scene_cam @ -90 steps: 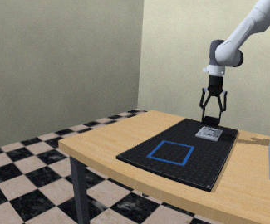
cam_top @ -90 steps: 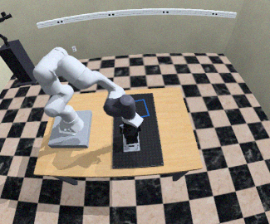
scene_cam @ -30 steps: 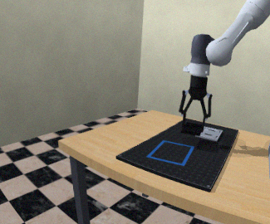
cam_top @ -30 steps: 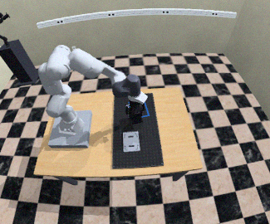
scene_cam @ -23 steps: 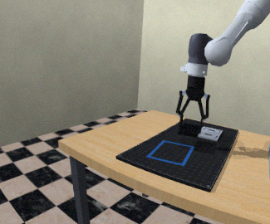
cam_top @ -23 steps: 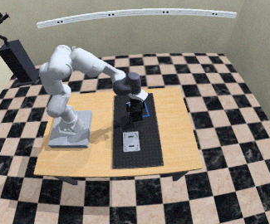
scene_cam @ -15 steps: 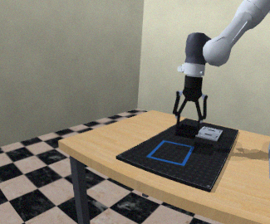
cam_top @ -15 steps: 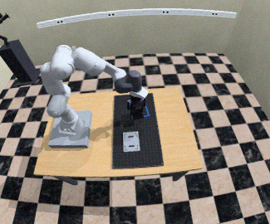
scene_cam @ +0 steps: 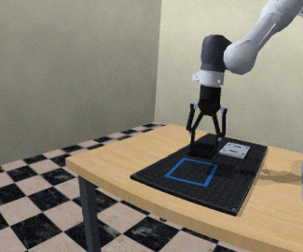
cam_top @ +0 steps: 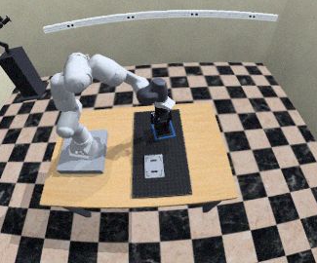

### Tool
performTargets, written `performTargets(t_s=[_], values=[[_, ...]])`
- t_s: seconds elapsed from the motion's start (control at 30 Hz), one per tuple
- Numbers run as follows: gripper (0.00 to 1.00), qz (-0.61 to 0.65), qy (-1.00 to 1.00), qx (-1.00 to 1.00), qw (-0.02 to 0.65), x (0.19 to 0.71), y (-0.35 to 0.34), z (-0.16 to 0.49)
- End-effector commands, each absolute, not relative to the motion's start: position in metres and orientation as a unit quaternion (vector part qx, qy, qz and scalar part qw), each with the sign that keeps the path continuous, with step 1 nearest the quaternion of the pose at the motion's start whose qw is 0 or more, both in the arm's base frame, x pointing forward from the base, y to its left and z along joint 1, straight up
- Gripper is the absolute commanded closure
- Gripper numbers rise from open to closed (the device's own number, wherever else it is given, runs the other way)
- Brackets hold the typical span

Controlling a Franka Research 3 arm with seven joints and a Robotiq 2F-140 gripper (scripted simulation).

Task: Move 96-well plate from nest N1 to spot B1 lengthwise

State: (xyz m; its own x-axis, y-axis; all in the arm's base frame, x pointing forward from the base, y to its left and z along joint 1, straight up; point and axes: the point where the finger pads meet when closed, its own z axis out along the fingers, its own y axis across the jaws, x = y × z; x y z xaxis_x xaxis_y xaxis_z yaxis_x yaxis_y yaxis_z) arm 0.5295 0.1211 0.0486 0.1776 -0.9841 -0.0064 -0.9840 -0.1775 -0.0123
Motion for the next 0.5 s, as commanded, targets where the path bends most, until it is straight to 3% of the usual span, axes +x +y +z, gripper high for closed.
performTargets(t_s=[0.0,0.47], values=[[0.40,-0.001,0.657,-0.754,0.003,0.531,0.132,0.047],[0.40,-0.001,0.657,-0.754,0.003,0.540,0.165,0.046]])
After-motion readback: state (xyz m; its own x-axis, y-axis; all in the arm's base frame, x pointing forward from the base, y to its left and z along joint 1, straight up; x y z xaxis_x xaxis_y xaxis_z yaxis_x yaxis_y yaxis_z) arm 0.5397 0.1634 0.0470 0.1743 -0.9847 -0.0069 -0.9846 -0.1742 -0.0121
